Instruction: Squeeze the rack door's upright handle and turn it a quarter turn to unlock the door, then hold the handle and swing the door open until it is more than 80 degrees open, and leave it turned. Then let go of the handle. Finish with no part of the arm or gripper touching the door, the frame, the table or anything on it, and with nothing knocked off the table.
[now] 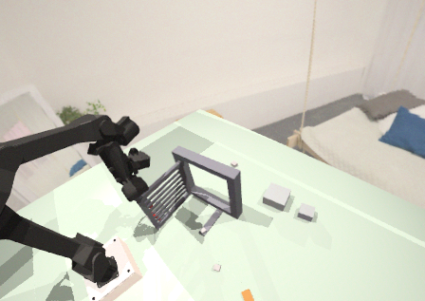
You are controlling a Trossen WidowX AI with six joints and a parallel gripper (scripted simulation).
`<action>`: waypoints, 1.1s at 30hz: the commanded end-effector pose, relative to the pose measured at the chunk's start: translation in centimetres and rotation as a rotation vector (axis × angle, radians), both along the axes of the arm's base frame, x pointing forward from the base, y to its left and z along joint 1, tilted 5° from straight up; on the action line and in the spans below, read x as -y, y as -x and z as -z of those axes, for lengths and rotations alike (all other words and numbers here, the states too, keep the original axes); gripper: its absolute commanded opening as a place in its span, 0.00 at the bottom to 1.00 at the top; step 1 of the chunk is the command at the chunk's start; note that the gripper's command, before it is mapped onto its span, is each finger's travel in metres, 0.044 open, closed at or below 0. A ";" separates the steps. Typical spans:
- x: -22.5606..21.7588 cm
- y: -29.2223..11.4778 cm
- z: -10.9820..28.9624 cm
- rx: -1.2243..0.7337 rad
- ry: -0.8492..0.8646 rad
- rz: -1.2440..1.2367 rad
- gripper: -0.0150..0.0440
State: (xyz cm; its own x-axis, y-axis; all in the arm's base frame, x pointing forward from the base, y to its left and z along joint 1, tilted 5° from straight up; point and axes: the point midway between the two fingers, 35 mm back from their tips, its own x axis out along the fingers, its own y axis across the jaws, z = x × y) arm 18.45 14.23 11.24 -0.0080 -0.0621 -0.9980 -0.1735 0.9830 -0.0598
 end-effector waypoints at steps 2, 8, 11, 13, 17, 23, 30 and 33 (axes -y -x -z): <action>0.0 0.0 0.0 0.000 -0.001 0.012 0.64; -0.1 0.0 -0.1 0.000 -0.001 0.012 0.75; -0.1 -0.1 -0.5 0.000 -0.001 0.012 0.75; -0.1 -0.1 -0.7 0.000 -0.001 0.012 0.75; -0.2 -0.1 -1.2 0.000 -0.001 0.012 0.75; -0.3 -0.2 -1.9 0.000 -0.001 0.012 0.75; -0.4 -0.2 -2.8 0.000 -0.001 0.012 0.75; -0.4 -0.2 -3.2 0.000 -0.001 0.012 0.75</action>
State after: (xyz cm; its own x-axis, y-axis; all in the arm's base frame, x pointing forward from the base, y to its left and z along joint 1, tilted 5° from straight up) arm 18.66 14.61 13.97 -0.0083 -0.0578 -0.9983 -0.1647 0.9848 -0.0556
